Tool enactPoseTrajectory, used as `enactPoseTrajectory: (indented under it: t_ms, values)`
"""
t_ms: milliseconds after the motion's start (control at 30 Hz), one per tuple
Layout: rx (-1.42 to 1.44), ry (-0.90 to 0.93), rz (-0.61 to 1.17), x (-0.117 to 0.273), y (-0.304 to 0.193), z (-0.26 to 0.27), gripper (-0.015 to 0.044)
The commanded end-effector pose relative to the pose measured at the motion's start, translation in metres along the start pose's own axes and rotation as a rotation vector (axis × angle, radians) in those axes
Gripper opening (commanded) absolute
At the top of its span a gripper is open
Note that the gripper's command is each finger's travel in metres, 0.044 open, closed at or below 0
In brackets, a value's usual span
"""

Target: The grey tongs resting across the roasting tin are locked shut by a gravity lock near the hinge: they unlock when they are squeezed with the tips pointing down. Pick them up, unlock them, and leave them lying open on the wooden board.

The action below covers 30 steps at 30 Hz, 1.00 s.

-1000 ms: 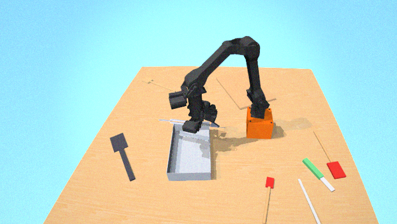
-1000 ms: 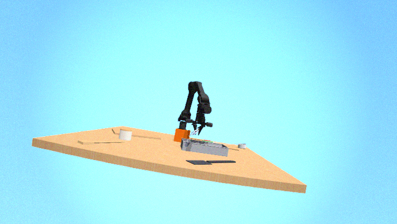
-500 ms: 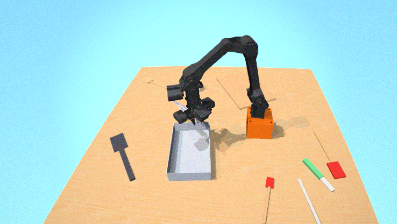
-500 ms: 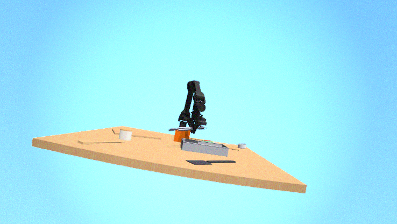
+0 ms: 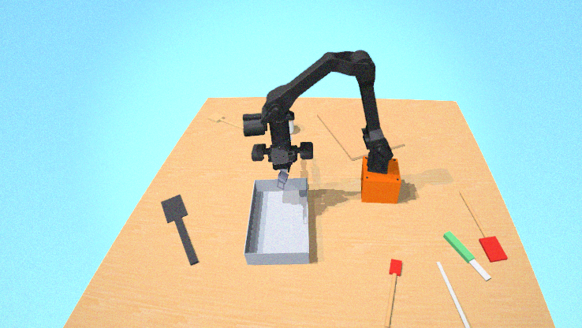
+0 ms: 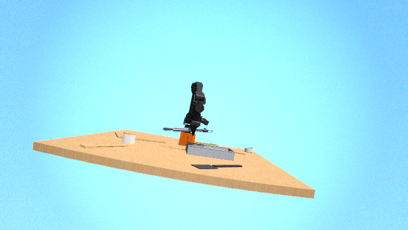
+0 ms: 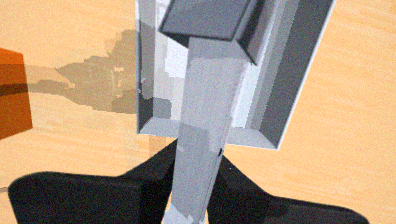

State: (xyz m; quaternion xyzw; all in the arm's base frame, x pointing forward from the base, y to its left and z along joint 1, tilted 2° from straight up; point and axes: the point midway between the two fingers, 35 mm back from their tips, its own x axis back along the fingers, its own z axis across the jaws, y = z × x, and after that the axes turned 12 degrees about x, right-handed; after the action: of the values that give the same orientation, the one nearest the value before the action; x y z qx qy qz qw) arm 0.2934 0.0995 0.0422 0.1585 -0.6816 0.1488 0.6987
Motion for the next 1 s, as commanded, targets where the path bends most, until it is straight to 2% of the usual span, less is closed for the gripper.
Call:
enactPoseTrajectory:
  t_ms: [0,967]
  values:
    - [-0.15,-0.01,0.005,0.005,-0.009,-0.003,-0.015]
    - [-1.368,-0.018,0.002,0.019,-0.077,0.005,-0.015]
